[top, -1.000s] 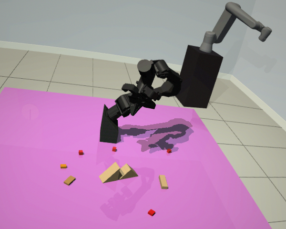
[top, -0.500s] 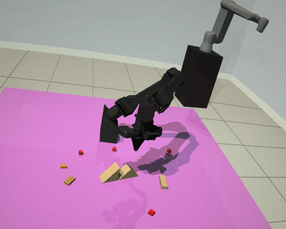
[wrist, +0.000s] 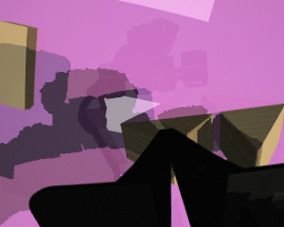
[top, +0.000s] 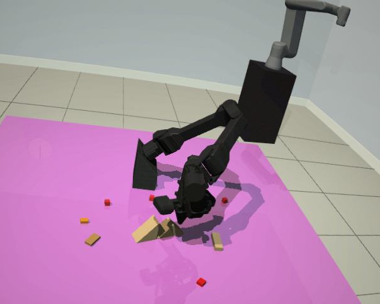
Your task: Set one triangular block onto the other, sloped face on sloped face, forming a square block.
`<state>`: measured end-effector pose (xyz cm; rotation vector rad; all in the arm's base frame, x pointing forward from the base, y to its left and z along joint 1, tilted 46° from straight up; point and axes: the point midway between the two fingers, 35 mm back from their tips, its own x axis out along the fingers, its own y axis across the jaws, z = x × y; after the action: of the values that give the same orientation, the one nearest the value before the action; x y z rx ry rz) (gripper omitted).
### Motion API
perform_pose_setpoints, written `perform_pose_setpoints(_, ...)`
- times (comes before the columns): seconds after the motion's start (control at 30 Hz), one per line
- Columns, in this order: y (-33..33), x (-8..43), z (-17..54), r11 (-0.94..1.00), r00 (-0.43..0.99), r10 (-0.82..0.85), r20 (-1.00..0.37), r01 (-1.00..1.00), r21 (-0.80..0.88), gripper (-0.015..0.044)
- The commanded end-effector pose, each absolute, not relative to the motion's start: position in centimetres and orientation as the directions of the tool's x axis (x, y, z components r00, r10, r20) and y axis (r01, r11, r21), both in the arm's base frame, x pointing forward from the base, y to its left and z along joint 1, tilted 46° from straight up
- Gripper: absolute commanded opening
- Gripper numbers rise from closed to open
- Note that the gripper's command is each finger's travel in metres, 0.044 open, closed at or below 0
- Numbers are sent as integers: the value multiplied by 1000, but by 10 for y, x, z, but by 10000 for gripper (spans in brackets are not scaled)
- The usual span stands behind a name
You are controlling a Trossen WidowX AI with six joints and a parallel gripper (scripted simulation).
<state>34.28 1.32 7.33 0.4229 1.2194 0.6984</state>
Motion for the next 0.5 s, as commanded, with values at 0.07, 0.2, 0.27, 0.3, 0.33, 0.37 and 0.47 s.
perform_pose_setpoints(0.07, 21, 345, 65, 718, 171, 693, -701, -251, 649, 0)
perform_pose_setpoints(0.2, 25, 346, 60, 718, 171, 692, -701, -251, 649, 0)
perform_pose_setpoints(0.27, 28, 347, 58, 718, 171, 693, -701, -251, 649, 0)
perform_pose_setpoints(0.3, 29, 347, 57, 718, 171, 693, -701, -251, 649, 0)
perform_pose_setpoints(0.33, 30, 347, 56, 718, 171, 693, -701, -251, 649, 0)
perform_pose_setpoints(0.37, 31, 347, 54, 718, 171, 693, -701, -251, 649, 0)
perform_pose_setpoints(0.47, 35, 348, 51, 718, 171, 693, -701, -251, 649, 0)
